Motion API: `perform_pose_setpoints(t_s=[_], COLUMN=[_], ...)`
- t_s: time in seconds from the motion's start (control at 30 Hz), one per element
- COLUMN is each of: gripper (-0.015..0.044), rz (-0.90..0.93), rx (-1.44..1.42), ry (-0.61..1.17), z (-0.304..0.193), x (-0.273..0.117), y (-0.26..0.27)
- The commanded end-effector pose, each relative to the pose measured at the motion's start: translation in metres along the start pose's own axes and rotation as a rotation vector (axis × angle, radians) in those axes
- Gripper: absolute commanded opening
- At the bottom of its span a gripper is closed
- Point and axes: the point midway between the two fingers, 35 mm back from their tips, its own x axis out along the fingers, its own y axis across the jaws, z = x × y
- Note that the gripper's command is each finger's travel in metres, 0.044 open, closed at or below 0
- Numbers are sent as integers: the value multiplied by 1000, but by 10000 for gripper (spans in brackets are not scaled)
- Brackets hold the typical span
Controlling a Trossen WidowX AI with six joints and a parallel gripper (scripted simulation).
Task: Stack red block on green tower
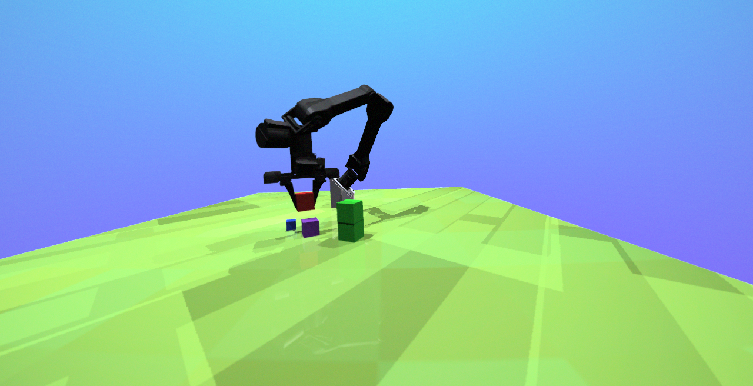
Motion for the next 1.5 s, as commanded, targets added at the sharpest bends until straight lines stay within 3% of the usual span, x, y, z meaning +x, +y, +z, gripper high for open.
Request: perform_pose_setpoints(t_s=[0.0, 0.3, 0.67, 1.27, 1.47], gripper=[0, 0, 0, 0, 0], rz=[-11, -12, -14, -11, -7], rx=[-7, -7, -6, -9, -9], ry=[-1, 0, 1, -3, -4], z=[1, 1, 5, 121, 128], x=[-22, -64, -65, -65, -64], y=[-2, -1, 1, 78, 85])
